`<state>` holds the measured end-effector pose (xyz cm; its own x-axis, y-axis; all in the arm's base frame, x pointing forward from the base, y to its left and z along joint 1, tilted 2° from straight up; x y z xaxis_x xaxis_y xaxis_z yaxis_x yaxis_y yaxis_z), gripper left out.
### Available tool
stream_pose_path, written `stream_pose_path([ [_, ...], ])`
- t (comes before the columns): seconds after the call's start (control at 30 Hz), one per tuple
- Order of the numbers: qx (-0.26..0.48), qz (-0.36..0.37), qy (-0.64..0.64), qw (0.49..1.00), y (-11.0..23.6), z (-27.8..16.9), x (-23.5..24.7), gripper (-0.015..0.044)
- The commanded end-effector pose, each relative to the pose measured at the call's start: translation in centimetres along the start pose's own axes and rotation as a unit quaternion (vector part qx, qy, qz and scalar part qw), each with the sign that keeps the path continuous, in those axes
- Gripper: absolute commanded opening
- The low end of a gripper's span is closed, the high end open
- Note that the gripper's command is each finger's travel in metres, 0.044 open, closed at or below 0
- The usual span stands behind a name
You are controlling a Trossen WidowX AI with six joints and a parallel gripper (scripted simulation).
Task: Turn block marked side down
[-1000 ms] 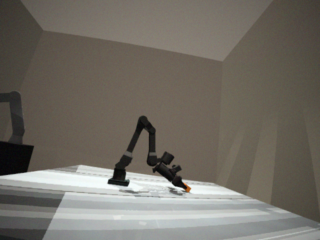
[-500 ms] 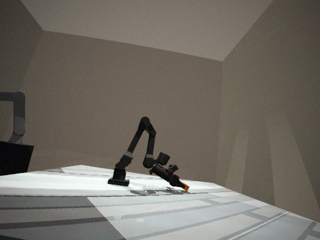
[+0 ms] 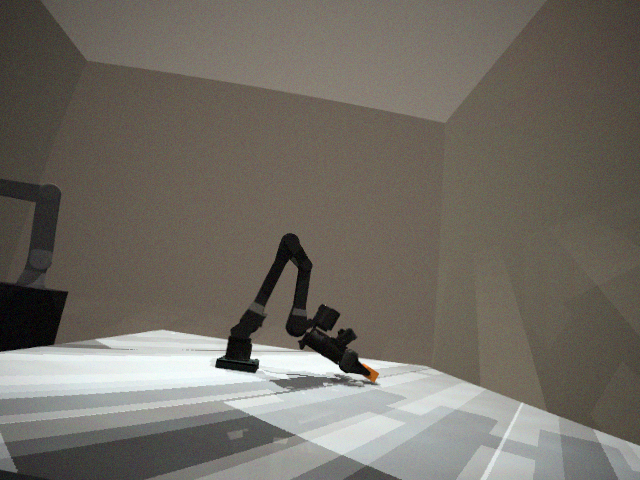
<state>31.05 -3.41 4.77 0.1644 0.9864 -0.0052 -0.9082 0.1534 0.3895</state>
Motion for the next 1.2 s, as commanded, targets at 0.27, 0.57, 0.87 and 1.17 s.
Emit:
stream_pose_path([
  [0.27,-0.002,-0.002,-0.001,1.000,0.01,0.07,-0.03,0.0440],
  [0.57,-0.002,-0.002,-0.001,1.000,0.01,0.07,-0.03,0.0440],
  [0.87,-0.002,-0.002,-0.001,1.000,0.01,0.07,-0.03,0.0440],
  [1.17,-0.002,-0.002,-0.001,1.000,0.01,0.07,-0.03,0.0440],
])
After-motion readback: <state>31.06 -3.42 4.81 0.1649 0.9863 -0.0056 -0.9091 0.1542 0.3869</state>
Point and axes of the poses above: the point midway between the two fingers, 35 mm back from their tips, its own y axis back along the fingers, its own x axis across the jaws, z = x × y, the point moved 5 cm from there along y, back along the fingers, and after that the axes turned 3 degrees about y, right-handed, at the moved point
